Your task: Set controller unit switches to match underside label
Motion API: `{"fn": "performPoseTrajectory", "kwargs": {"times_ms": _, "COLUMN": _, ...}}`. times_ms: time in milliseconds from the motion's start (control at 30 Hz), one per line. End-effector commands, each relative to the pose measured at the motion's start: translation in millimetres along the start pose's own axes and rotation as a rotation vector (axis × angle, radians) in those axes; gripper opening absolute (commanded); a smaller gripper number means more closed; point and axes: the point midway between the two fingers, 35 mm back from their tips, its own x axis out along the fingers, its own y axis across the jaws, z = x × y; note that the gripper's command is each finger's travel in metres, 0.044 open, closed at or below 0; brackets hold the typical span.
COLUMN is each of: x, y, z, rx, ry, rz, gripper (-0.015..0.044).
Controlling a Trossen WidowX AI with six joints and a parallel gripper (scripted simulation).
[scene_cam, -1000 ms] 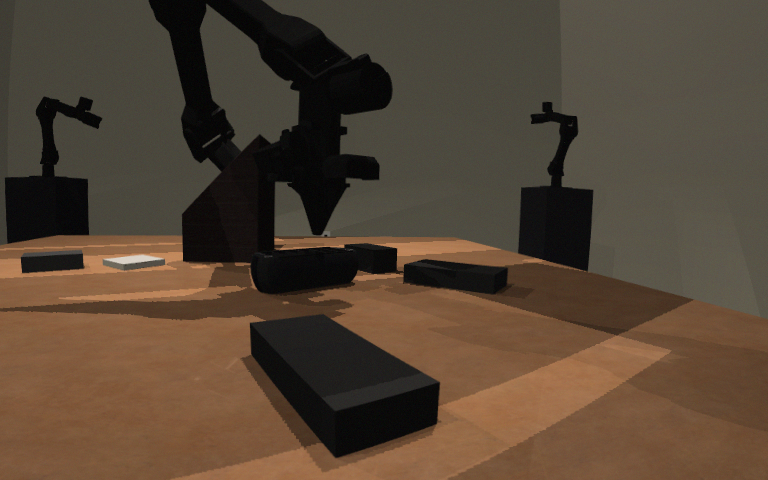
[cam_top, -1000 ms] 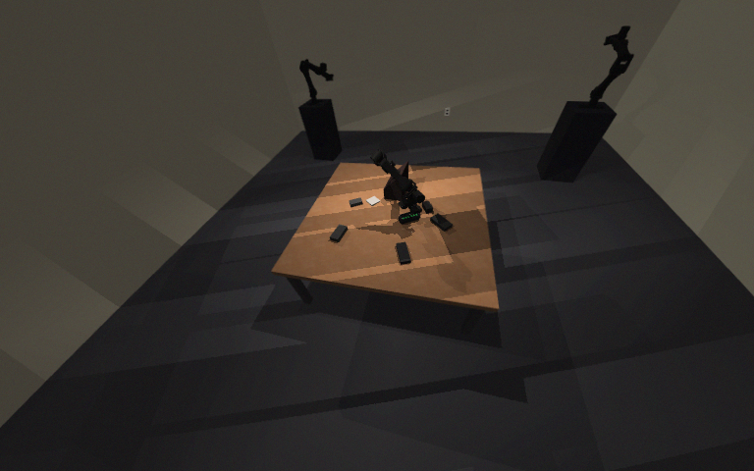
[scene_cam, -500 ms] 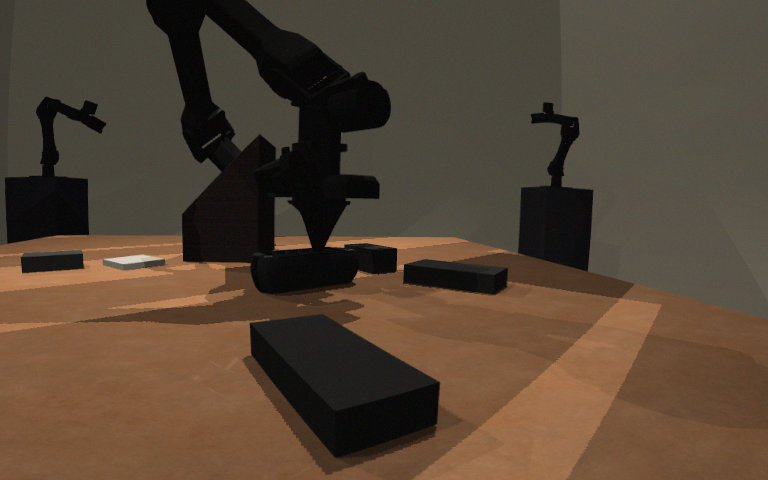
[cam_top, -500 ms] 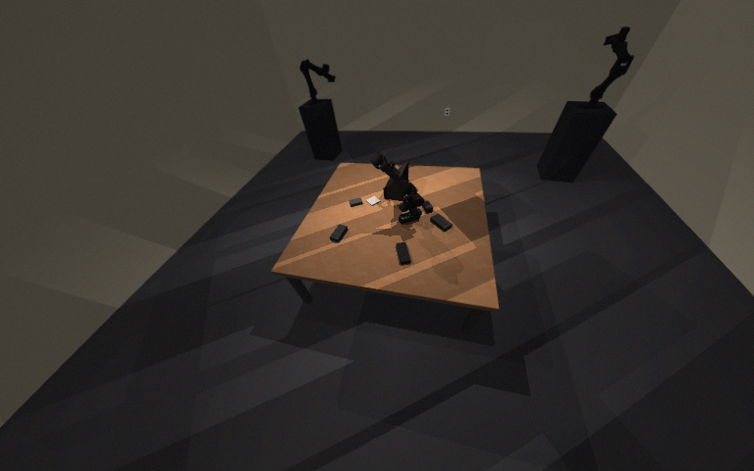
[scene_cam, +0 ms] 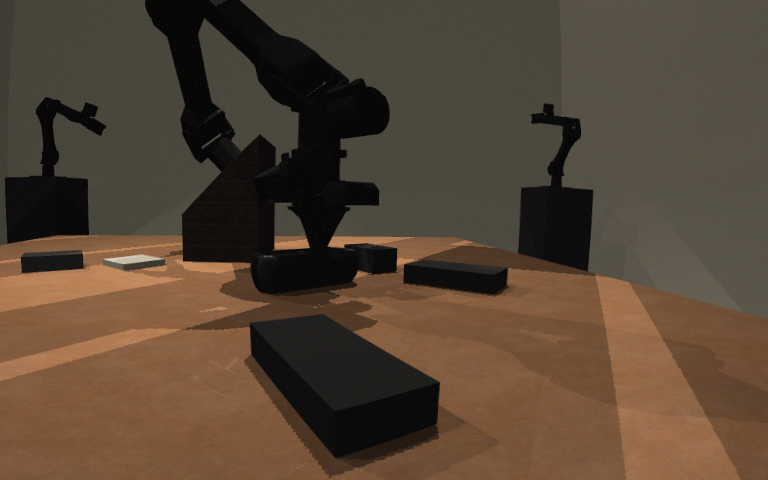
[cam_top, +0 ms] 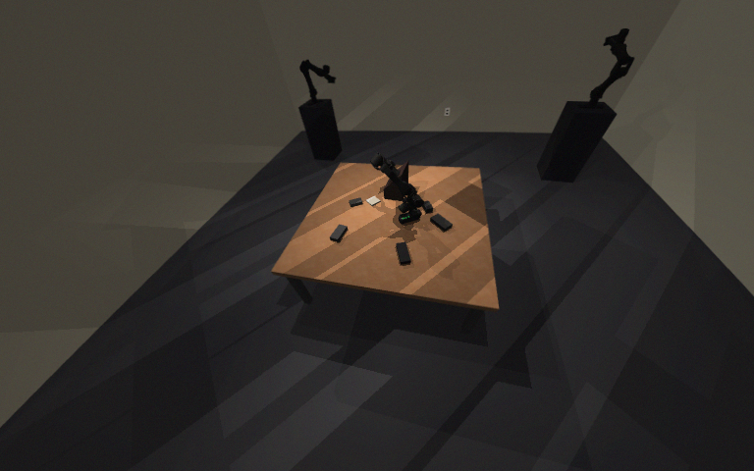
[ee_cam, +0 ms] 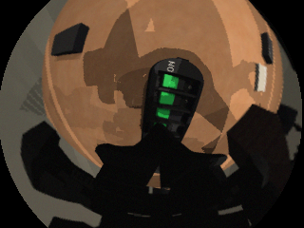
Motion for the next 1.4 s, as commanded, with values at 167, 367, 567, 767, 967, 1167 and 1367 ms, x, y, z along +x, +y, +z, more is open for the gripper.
{"fn": "performPoseTrajectory", "kwargs": {"times_ms": 167, "x": -35, "y": 1, "z": 0, "rx": -0.003, "ry": -0.001, "rz": 0.001, "gripper": 0.0}}
{"fn": "performPoseTrajectory", "kwargs": {"times_ms": 367, "x": -45, "y": 0, "z": 0, "rx": -0.003, "ry": -0.001, "rz": 0.001, "gripper": 0.0}}
{"fn": "performPoseTrajectory", "kwargs": {"times_ms": 567, "x": -44, "y": -22, "z": 19, "rx": -0.004, "ry": -0.003, "rz": -0.002, "gripper": 0.0}}
{"fn": "performPoseTrajectory", "kwargs": {"times_ms": 767, "x": -38, "y": -21, "z": 19, "rx": -0.004, "ry": -0.003, "rz": -0.001, "gripper": 0.0}}
{"fn": "performPoseTrajectory", "kwargs": {"times_ms": 967, "x": -28, "y": -21, "z": 20, "rx": -0.004, "ry": -0.002, "rz": -0.002, "gripper": 0.0}}
{"fn": "performPoseTrajectory", "kwargs": {"times_ms": 1167, "x": -19, "y": -21, "z": 20, "rx": -0.004, "ry": -0.003, "rz": -0.002, "gripper": 0.0}}
{"fn": "performPoseTrajectory", "kwargs": {"times_ms": 1367, "x": -9, "y": -21, "z": 20, "rx": -0.004, "ry": -0.004, "rz": -0.002, "gripper": 0.0}}
